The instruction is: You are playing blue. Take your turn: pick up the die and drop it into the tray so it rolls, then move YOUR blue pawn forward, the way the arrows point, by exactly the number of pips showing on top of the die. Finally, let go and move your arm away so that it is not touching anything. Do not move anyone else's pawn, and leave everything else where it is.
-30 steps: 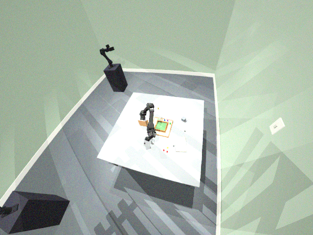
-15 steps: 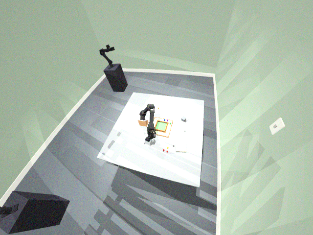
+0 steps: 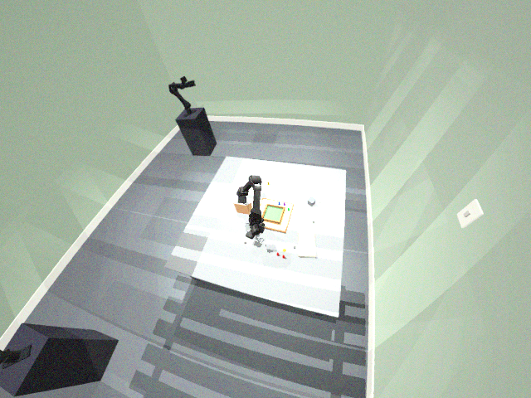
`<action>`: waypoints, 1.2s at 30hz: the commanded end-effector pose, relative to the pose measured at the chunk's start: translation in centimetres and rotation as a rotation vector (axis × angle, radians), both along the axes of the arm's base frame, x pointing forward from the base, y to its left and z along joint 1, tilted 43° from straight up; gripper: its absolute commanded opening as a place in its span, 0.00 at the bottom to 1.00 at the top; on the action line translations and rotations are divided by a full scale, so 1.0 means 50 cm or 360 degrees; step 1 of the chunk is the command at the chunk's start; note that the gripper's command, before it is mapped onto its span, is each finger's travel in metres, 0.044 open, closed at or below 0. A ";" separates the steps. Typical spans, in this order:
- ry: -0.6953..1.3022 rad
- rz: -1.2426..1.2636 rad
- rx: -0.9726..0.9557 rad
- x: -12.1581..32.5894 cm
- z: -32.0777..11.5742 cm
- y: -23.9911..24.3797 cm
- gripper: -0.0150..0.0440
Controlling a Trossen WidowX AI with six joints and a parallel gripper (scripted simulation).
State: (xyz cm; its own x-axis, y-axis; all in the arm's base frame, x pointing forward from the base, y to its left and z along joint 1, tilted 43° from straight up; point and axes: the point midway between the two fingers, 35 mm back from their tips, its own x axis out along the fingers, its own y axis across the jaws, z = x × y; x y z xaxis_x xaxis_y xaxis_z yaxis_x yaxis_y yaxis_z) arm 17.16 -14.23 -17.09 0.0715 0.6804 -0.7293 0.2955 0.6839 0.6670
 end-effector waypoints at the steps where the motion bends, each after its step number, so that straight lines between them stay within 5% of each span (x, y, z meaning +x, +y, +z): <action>1: -0.0020 0.0001 -0.0043 0.007 0.046 -0.058 0.25; 15: -0.0018 0.0002 -0.0042 -0.010 0.161 -0.144 0.25; 36: 0.0489 -0.0574 -0.0024 0.097 0.237 -0.051 0.25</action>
State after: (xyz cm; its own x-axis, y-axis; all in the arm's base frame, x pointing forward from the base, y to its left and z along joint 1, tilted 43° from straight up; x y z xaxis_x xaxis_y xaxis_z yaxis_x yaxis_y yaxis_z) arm 21.08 -17.72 -6.12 0.0713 0.6457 -0.7603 0.6387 0.5559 0.5320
